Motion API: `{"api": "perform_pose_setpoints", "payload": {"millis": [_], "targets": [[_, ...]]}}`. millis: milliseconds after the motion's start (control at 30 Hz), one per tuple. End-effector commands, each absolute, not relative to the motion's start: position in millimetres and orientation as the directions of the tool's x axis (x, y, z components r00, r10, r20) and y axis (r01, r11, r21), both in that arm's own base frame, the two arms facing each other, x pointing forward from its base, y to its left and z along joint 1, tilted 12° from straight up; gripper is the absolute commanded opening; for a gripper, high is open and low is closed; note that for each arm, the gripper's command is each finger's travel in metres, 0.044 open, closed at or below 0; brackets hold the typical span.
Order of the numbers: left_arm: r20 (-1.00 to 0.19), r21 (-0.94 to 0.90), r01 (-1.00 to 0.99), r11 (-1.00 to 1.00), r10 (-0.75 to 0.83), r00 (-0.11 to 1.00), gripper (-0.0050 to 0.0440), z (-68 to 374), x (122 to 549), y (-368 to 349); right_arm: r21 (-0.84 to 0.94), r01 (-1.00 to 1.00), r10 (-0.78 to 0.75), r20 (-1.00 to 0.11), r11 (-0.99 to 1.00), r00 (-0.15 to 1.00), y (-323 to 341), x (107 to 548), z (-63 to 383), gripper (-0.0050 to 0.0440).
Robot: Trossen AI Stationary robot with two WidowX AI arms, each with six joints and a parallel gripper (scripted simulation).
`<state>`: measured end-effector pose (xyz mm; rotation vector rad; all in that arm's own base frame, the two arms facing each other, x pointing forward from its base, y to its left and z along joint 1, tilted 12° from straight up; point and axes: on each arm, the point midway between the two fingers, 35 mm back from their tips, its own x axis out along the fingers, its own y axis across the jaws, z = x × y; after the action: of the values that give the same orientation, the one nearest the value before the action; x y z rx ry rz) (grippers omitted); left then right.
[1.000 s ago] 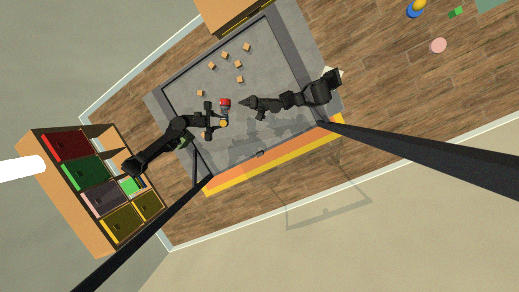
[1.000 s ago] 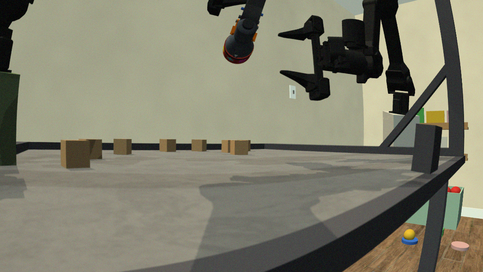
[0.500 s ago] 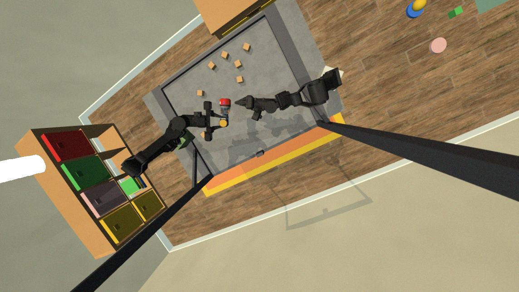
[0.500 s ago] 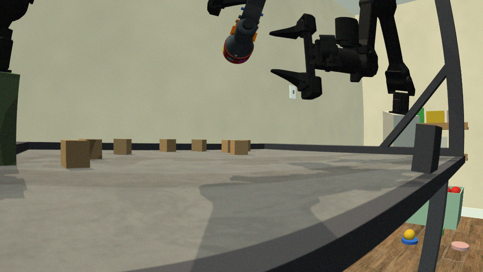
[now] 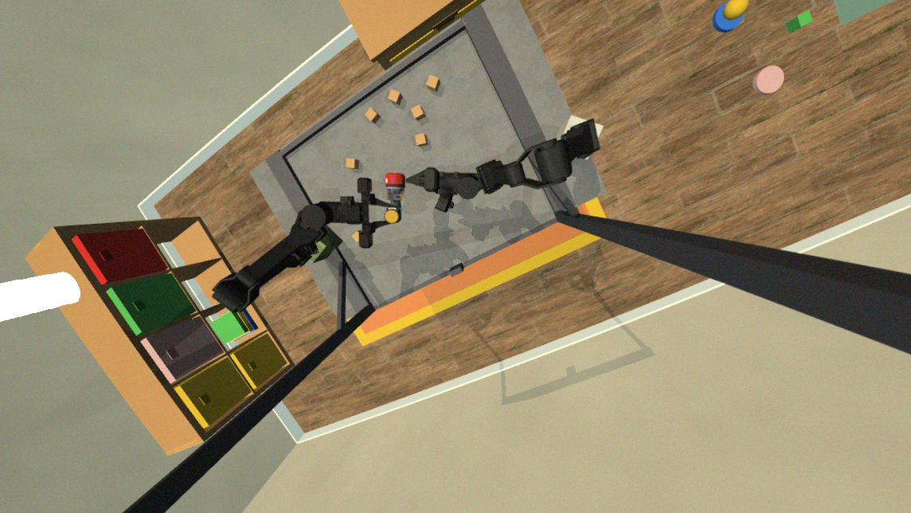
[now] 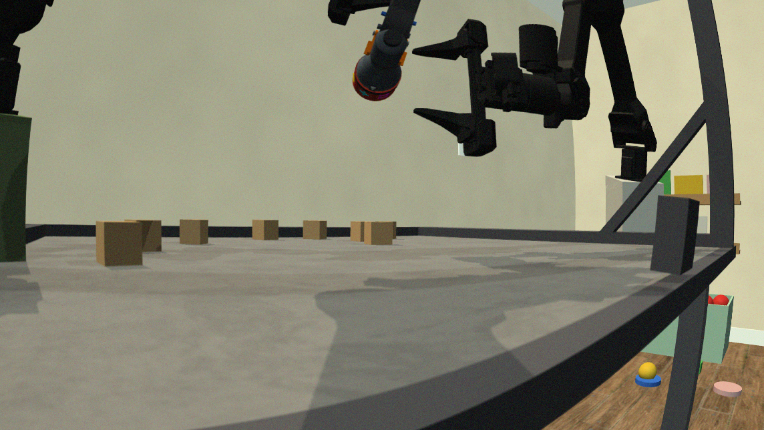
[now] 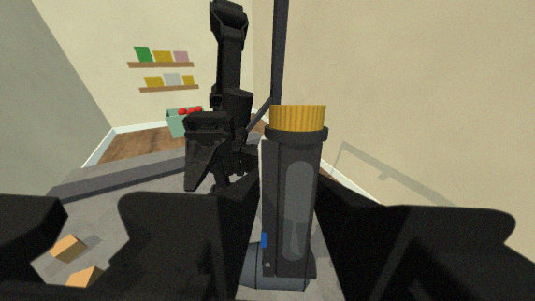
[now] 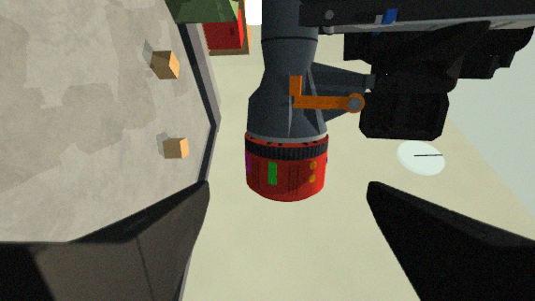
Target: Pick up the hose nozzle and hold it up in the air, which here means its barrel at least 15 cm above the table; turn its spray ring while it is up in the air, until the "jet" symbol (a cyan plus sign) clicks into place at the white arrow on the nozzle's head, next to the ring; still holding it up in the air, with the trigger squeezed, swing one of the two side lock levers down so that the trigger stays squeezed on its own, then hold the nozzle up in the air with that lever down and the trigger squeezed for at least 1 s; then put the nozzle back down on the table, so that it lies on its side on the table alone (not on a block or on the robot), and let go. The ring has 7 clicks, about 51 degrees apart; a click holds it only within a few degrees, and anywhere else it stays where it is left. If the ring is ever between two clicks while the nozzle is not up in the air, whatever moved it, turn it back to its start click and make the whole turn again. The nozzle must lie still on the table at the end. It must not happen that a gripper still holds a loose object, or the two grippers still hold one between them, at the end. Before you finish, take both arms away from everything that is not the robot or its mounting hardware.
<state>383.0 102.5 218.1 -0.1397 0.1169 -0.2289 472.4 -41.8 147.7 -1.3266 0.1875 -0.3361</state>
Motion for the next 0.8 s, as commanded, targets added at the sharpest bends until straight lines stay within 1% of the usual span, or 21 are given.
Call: {"api": "perform_pose_setpoints", "payload": {"millis": [0, 767], "targets": [[-0.063, -0.110, 0.218, 0.970, -0.226, 0.972, 0.0167, 235.7, 383.3, 104.3, -0.968, 0.146, -0.344, 0.069, 0.205, 0.936, -43.9, 479.5, 153.2, 0.0407], [-0.063, -0.110, 0.218, 0.970, -0.226, 0.972, 0.0167, 235.7, 383.3, 104.3, -0.968, 0.146, -0.344, 0.068, 0.207, 0.937, -54.5, 508.1, 155.8, 0.0407]]}}
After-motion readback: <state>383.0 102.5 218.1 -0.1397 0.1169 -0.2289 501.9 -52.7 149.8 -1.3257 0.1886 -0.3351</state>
